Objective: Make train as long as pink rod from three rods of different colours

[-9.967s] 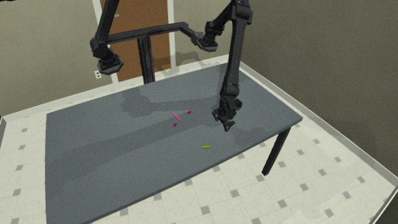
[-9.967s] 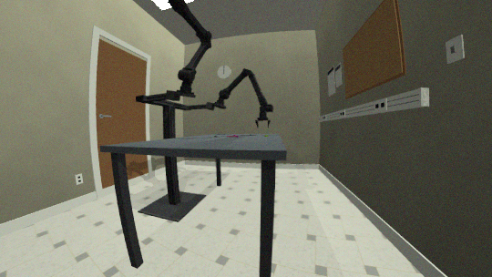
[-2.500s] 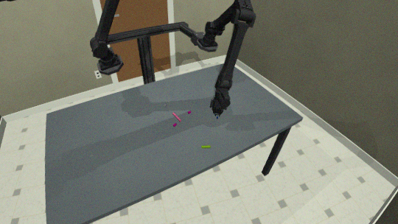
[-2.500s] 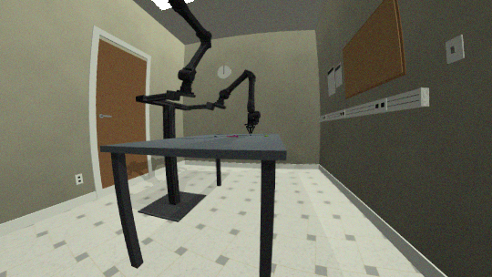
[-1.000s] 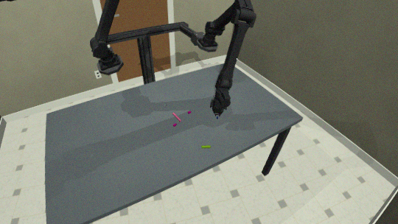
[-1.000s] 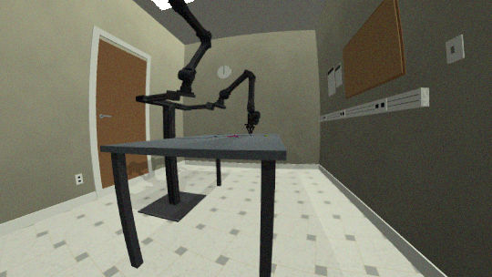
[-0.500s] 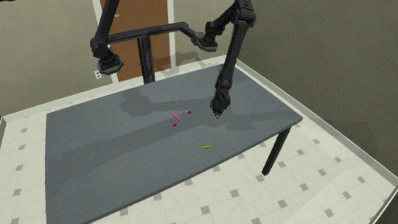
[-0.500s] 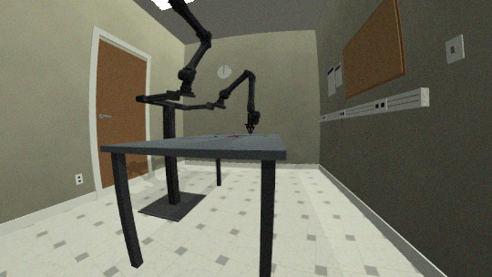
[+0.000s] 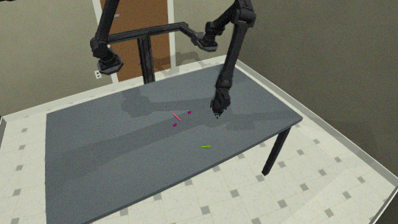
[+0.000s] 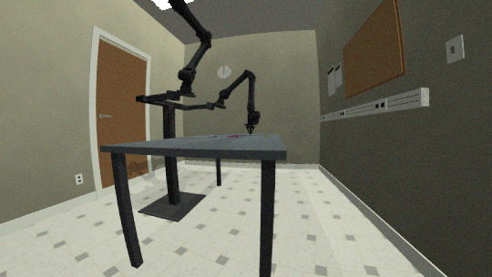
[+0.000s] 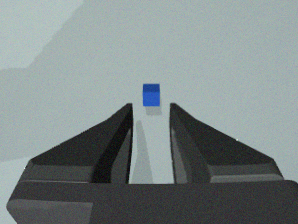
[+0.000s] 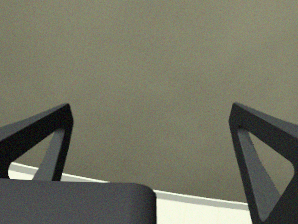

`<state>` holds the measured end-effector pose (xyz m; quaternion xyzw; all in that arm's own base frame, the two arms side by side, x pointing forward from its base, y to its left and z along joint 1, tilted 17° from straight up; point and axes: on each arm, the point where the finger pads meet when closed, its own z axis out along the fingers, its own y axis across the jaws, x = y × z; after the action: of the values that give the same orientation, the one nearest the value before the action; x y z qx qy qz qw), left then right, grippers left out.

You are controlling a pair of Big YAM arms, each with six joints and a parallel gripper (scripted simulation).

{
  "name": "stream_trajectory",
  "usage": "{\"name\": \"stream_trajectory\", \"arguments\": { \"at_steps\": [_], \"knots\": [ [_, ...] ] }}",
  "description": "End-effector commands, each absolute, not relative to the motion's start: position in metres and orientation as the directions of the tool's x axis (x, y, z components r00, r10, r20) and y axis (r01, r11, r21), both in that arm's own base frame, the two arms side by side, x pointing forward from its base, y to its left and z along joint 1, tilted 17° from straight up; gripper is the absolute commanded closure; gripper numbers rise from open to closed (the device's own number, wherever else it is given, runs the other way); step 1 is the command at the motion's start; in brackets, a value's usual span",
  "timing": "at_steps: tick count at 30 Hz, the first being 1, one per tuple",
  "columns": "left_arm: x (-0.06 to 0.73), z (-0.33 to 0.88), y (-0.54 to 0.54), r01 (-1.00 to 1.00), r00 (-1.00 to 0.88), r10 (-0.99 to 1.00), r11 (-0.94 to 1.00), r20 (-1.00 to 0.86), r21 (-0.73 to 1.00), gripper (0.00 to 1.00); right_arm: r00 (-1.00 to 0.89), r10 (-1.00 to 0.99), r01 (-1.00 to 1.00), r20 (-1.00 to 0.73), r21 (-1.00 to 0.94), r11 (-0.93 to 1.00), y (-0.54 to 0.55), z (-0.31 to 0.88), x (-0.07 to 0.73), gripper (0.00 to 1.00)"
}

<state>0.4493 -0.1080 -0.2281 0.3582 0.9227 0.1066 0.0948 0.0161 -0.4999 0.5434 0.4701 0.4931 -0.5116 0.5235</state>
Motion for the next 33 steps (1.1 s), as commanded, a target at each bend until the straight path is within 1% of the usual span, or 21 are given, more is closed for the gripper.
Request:
{"name": "stream_trajectory", "arguments": {
  "at_steps": [1, 33],
  "knots": [
    [0.457, -0.224, -0.107, 0.634, -0.723, 0.679, 0.724, -0.123, 0.272, 0.77, 0.002, -0.133, 1.0, -0.991, 0.0, 0.011, -0.491, 0.567, 0.005, 0.0],
    [0.459, -0.25, -0.103, 0.637, -0.725, 0.679, 0.723, -0.11, 0.267, 0.77, 0.002, -0.133, 1.0, -0.991, 0.0, 0.011, -0.491, 0.567, 0.005, 0.0]
  ]
}}
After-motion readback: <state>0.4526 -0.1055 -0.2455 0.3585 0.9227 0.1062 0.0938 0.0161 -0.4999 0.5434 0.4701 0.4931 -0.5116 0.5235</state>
